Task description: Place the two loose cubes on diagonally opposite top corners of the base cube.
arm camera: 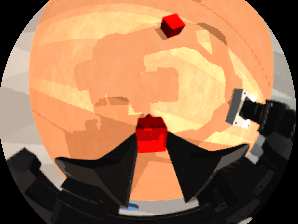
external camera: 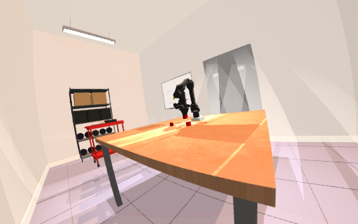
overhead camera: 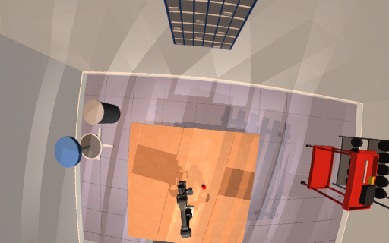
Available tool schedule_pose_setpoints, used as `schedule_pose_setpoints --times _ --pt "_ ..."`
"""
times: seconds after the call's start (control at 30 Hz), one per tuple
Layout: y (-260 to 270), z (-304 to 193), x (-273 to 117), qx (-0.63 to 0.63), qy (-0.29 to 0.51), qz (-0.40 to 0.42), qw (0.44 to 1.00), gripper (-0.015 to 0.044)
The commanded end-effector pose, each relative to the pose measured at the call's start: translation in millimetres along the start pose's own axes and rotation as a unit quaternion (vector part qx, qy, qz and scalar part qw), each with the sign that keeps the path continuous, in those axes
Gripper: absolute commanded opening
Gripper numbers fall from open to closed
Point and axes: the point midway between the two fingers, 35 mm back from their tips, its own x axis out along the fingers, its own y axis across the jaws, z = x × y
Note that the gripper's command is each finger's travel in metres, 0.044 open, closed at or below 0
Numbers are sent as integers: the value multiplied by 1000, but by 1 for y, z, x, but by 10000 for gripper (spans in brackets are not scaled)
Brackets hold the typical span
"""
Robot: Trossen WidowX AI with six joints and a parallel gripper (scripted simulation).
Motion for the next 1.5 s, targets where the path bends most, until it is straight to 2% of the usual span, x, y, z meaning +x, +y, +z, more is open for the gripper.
schedule_pose_setpoints --times 0.0,0.47,1.47 --pt "0 0 2 2 -2 -2 1000 105" --pt "0 0 29 4 -2 -2 1000 105" --pt "0 0 30 2 -1 -2 1000 105"
